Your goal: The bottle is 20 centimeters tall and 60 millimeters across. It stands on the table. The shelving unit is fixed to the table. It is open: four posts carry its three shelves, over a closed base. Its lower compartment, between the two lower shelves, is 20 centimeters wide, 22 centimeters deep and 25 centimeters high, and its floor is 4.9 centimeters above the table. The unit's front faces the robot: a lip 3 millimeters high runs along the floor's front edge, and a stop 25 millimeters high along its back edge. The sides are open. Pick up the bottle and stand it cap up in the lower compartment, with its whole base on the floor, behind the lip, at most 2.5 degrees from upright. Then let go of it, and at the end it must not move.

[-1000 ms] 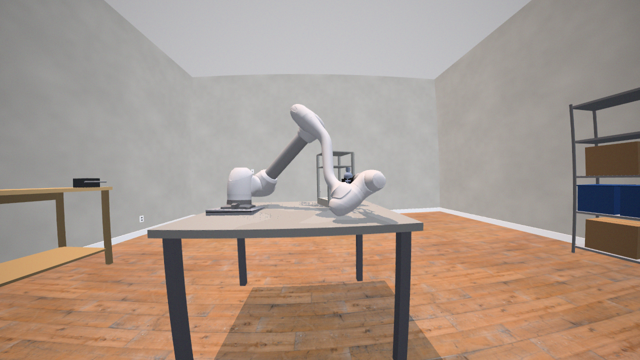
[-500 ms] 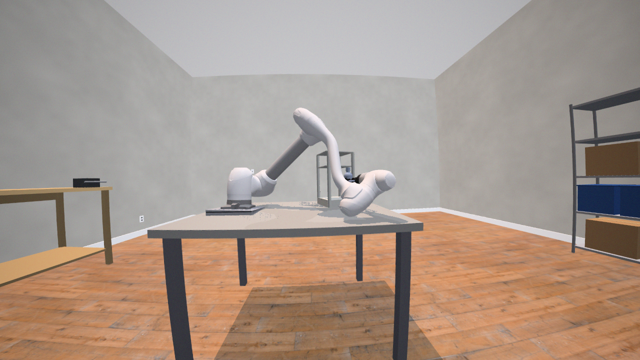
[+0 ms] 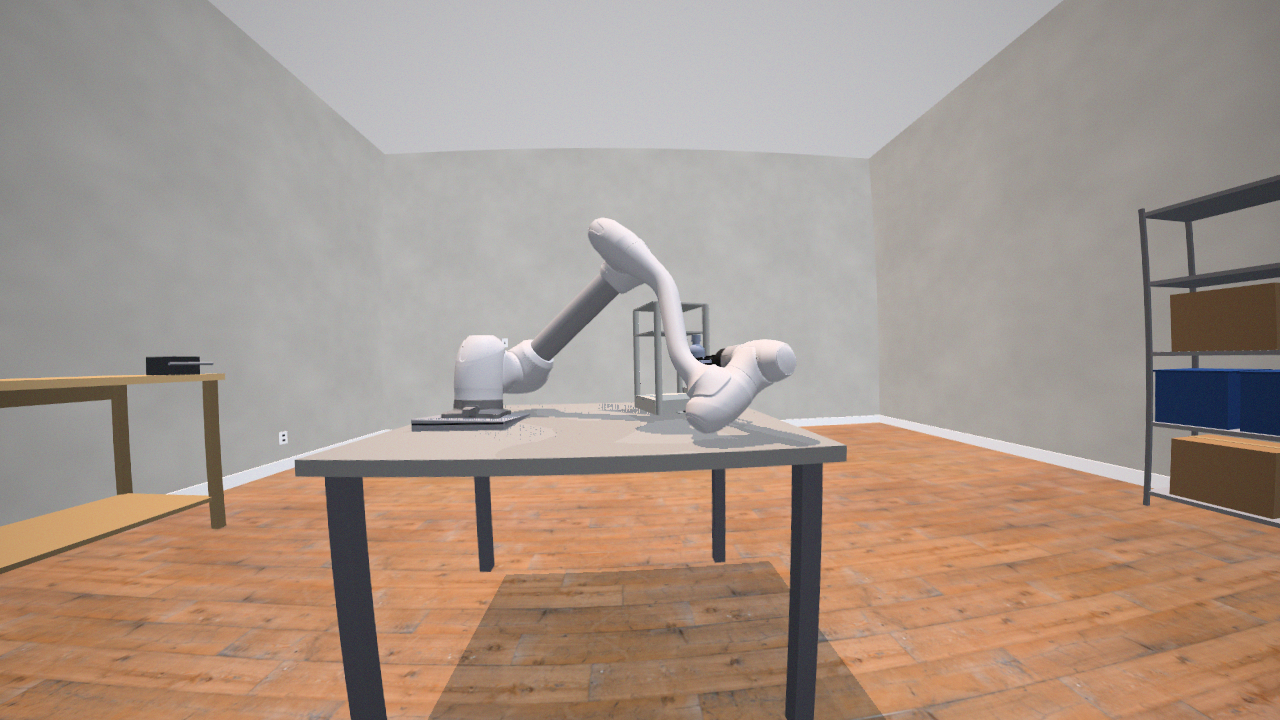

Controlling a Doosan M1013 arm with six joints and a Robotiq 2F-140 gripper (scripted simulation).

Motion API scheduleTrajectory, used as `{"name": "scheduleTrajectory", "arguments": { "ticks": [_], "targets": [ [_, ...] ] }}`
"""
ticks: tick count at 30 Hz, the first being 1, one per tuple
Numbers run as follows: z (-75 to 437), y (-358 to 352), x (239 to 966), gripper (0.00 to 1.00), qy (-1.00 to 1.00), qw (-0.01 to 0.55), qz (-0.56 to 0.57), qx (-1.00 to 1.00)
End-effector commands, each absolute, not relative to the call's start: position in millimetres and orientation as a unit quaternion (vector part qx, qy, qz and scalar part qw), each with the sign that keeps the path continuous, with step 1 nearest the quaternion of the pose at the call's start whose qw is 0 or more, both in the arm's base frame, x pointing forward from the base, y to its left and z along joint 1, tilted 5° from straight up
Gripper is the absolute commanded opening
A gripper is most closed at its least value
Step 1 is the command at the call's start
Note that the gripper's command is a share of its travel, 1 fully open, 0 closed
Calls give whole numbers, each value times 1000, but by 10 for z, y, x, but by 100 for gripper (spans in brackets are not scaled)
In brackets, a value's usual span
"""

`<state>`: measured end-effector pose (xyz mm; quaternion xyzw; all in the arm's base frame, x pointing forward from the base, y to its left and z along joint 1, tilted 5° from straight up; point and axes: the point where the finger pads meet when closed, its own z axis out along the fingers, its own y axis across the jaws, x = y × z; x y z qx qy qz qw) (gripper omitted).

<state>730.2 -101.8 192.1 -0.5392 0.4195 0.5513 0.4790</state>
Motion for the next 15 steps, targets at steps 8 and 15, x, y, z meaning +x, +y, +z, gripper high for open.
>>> {"name": "scheduleTrajectory", "arguments": {
  "ticks": [8,15],
  "targets": [
    [1927,-965,7291,0,419,479,551,-539],
    [1934,-870,7272,0,419,479,551,-539]
  ]
}}
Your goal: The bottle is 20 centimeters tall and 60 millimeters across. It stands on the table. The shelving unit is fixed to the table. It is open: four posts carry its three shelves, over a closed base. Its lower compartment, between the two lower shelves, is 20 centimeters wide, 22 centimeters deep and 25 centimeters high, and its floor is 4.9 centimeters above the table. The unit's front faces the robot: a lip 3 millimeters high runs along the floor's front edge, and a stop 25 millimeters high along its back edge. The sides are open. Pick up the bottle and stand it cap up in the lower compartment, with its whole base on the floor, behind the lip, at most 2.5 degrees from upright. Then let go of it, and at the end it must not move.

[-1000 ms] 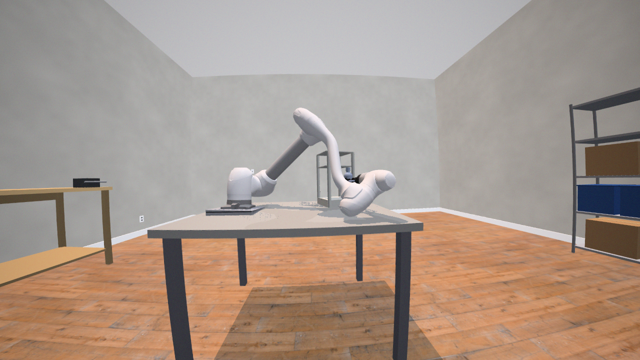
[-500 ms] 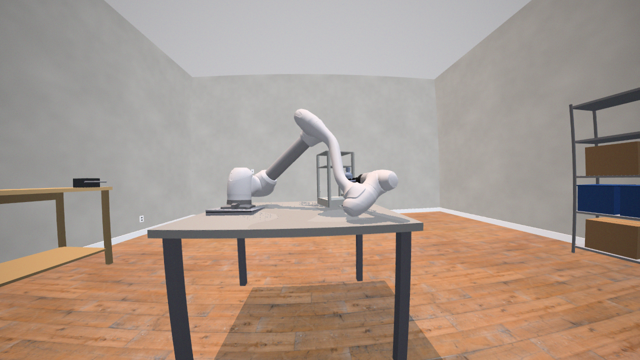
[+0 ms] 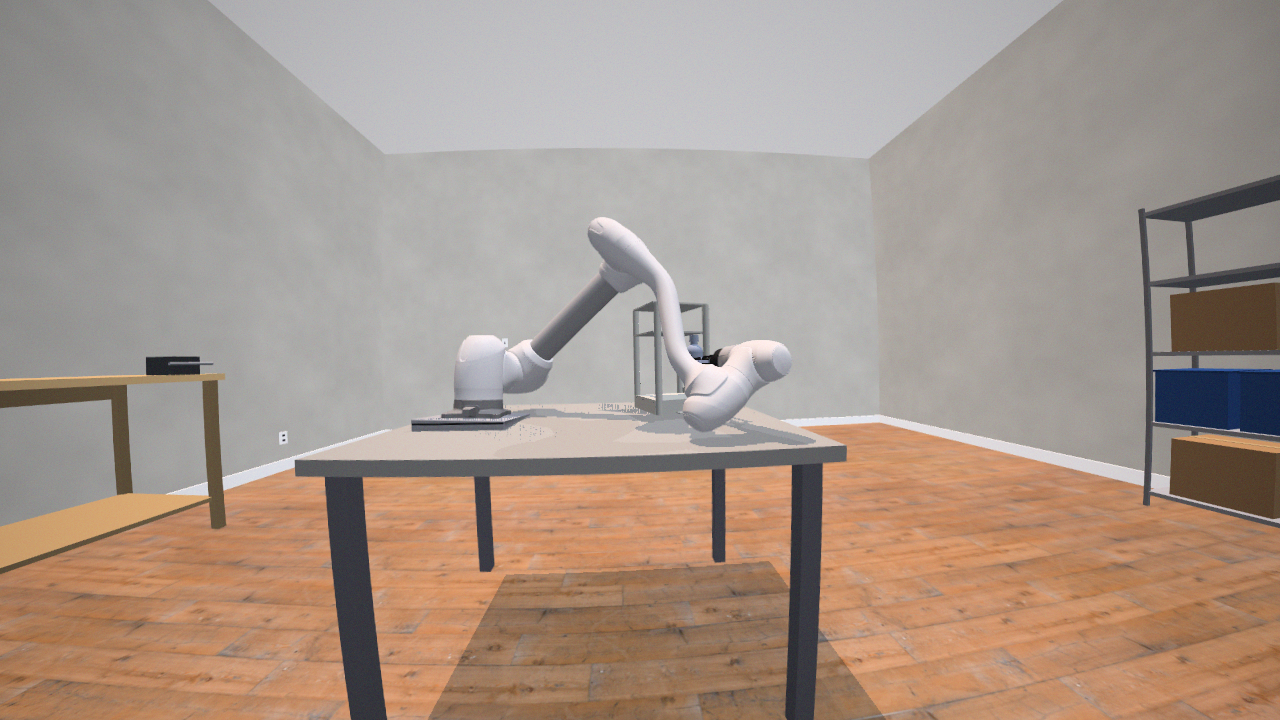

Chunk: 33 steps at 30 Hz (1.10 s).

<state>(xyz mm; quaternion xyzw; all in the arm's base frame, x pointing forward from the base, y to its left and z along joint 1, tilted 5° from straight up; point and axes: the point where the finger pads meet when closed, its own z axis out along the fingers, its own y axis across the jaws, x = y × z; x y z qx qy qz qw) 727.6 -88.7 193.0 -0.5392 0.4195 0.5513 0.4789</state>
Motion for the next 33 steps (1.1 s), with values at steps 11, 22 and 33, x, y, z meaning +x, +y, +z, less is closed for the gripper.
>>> {"name": "scheduleTrajectory", "arguments": {
  "ticks": [11,22,33],
  "targets": [
    [1947,-679,7235,0,419,479,551,-539],
    [1964,-423,7184,0,419,479,551,-539],
    [1988,-73,7115,0,419,479,551,-539]
  ]
}}
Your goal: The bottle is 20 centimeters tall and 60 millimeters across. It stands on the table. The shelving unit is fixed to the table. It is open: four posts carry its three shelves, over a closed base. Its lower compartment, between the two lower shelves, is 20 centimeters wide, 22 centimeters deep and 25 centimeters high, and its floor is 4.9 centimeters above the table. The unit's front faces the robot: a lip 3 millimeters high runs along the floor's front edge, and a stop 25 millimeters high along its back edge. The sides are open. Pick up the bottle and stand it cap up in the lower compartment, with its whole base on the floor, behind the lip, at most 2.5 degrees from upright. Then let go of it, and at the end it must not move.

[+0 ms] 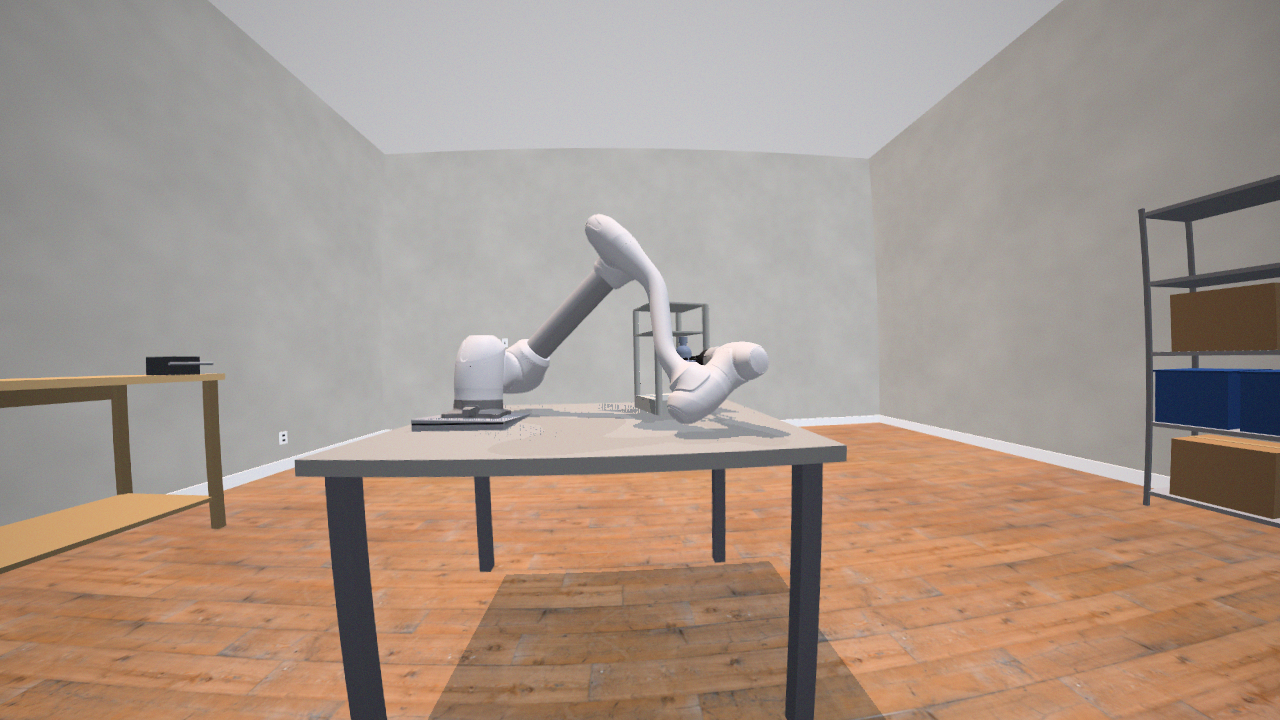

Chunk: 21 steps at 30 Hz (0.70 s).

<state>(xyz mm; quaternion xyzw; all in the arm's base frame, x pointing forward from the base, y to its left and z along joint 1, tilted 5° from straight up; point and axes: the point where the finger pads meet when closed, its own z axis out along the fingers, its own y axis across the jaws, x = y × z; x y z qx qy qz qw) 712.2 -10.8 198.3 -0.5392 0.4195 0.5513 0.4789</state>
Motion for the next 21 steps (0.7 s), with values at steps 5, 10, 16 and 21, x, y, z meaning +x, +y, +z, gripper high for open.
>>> {"name": "scheduleTrajectory", "arguments": {
  "ticks": [5,10,16,21],
  "targets": [
    [1994,16,7098,0,419,479,551,-539],
    [2003,151,7071,0,419,479,551,-539],
    [2013,285,7045,0,419,479,551,-539],
    [2016,339,7034,0,419,479,551,-539]
  ]
}}
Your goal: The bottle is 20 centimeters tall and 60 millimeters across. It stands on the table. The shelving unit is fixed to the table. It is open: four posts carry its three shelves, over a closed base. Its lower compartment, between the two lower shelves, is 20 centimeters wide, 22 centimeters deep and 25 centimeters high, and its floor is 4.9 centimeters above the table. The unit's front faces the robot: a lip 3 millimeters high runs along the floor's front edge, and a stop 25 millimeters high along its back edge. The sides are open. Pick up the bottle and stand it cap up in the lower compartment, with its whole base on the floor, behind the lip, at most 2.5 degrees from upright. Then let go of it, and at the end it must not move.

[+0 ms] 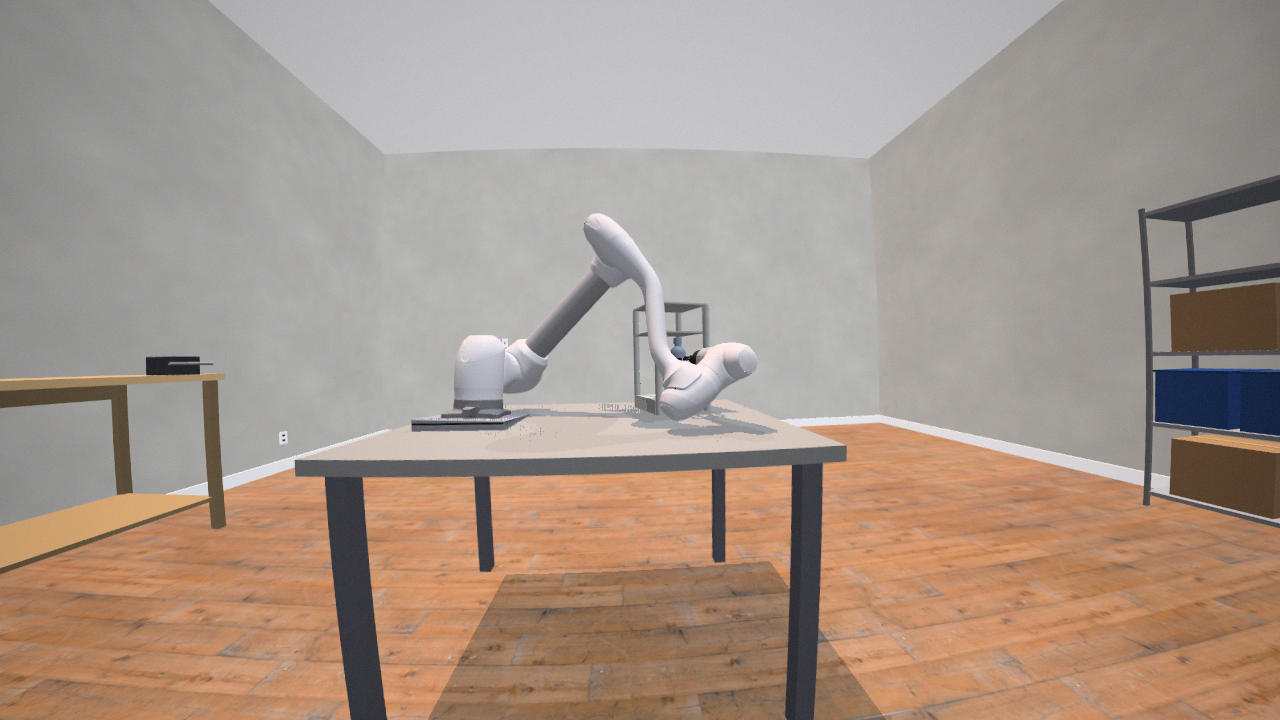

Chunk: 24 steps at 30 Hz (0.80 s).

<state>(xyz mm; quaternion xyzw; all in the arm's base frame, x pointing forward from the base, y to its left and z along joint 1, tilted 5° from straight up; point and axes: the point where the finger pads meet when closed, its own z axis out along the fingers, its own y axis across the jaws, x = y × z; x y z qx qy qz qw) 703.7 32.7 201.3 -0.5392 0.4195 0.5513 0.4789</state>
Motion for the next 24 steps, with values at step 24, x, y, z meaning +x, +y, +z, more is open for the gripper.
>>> {"name": "scheduleTrajectory", "arguments": {
  "ticks": [24],
  "targets": [
    [2026,487,7005,0,419,479,551,-539]
  ]
}}
